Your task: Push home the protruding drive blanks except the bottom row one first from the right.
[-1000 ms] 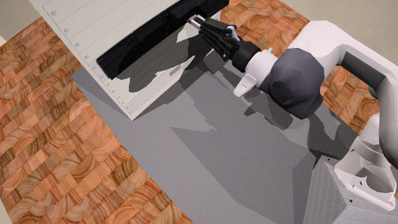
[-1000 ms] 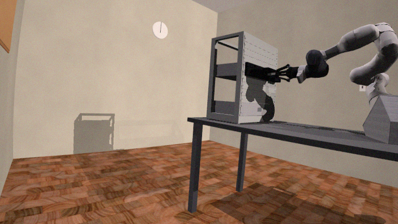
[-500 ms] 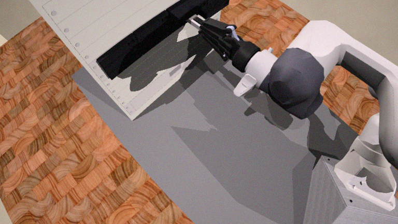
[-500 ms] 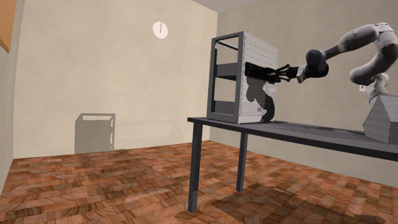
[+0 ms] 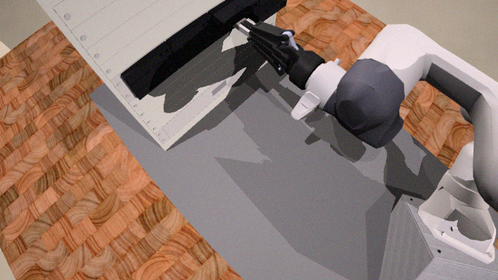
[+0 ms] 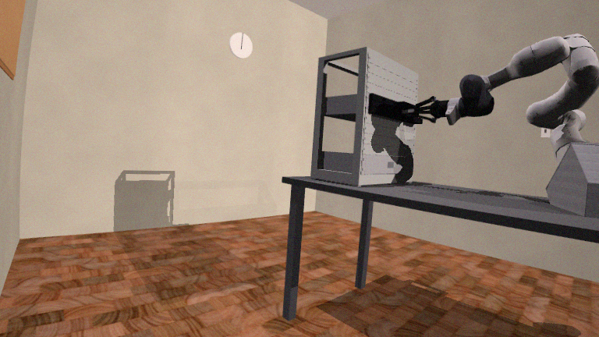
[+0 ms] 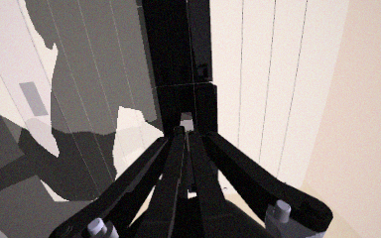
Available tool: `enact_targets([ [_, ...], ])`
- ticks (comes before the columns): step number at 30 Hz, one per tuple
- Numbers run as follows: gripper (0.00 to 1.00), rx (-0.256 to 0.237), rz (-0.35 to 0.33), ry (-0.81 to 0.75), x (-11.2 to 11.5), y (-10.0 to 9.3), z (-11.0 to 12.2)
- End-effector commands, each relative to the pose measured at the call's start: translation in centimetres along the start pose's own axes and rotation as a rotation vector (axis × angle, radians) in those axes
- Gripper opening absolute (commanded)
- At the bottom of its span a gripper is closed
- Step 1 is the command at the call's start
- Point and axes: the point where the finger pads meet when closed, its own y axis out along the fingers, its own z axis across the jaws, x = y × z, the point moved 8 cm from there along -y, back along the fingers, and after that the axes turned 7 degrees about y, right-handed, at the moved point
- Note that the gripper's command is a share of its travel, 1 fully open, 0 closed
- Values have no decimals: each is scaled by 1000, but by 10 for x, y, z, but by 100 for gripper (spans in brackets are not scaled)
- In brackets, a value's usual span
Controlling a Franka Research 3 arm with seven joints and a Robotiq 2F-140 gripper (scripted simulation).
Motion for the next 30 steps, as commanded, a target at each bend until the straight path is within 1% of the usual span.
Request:
enact_targets([
  [1, 0, 34, 18, 7, -9, 3, 13],
  [30, 0, 34, 18, 7, -8, 6, 14],
])
